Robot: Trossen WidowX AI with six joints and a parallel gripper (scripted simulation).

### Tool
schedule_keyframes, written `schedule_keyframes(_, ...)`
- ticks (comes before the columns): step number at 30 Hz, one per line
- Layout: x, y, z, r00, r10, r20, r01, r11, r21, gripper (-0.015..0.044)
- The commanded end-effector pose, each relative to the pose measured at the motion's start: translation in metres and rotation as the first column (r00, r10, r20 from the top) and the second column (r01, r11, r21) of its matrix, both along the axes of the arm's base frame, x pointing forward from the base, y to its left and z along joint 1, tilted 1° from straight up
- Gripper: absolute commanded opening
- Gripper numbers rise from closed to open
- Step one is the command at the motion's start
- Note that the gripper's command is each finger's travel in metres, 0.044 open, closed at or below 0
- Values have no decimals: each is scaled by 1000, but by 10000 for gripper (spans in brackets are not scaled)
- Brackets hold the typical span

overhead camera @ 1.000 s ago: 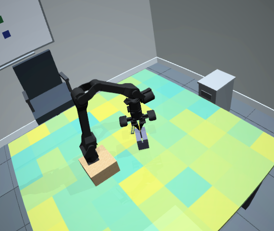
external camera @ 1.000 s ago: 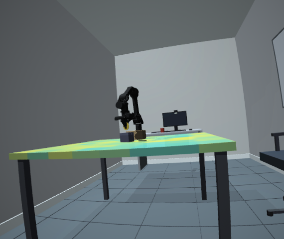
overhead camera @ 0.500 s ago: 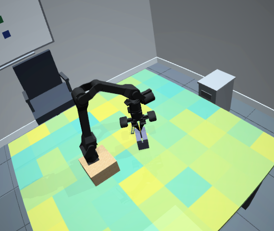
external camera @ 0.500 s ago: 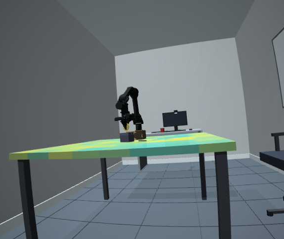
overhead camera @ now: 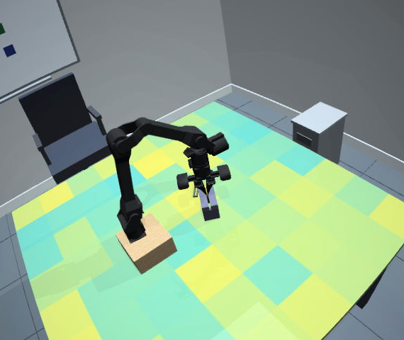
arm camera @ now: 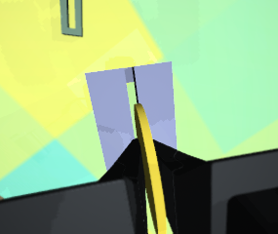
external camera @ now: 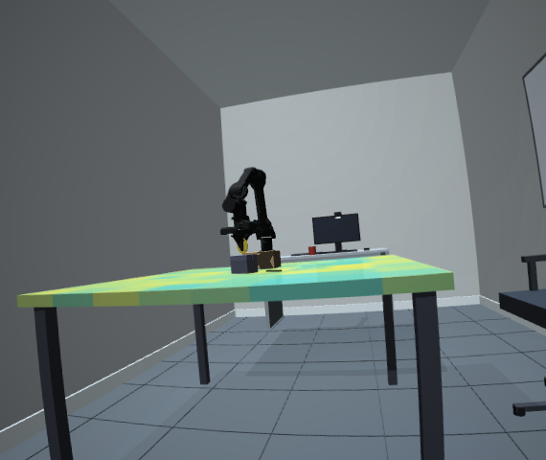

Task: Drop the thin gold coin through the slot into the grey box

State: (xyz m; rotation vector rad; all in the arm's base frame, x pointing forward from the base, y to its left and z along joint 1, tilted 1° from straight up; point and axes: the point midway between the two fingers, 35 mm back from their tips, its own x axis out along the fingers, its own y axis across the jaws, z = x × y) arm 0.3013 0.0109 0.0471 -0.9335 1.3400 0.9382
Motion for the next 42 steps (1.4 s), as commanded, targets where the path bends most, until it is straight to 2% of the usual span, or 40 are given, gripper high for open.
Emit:
schedule_keyframes(1,0,0,-3,1000,5,0,-5,1000,0,0)
schedule_keyframes(8,0,0,-6,1000,6,0,-6,1000,0,0)
schedule_keyframes(14,0,0,-4,1000,1,0,-1,1000,0,158)
schedule_keyframes(23,0,0,-4,1000,1,0,-1,1000,0,161)
schedule_keyframes(31,0,0,16,1000,1,-1,-1,1000,0,371)
schedule_keyframes(34,-3,0,47,1000,1,-6,-1,1000,0,440)
schedule_keyframes(42,-5,-1,57,1000,1,-7,-1,1000,0,440)
